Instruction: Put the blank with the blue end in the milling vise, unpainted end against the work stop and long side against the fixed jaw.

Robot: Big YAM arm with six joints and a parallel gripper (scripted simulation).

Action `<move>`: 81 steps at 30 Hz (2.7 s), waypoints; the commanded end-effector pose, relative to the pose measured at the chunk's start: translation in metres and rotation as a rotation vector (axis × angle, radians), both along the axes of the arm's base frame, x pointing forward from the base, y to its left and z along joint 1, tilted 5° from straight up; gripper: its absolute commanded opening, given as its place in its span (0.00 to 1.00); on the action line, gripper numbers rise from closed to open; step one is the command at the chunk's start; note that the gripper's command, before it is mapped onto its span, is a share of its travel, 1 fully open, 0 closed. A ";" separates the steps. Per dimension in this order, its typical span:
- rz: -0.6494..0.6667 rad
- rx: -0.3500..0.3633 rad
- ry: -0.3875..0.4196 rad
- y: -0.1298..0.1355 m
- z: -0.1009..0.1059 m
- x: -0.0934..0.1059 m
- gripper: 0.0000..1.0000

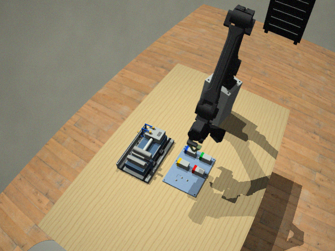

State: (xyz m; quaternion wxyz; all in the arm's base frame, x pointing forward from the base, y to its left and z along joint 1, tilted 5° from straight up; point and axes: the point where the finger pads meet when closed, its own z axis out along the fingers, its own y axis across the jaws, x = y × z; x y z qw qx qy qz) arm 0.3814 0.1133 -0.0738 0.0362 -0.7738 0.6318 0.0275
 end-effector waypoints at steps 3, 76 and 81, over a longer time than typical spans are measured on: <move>-0.011 0.001 -0.009 0.001 0.000 0.012 1.00; 0.008 0.001 -0.013 -0.050 -0.029 -0.031 0.64; 0.008 0.001 -0.013 -0.050 -0.029 -0.031 0.64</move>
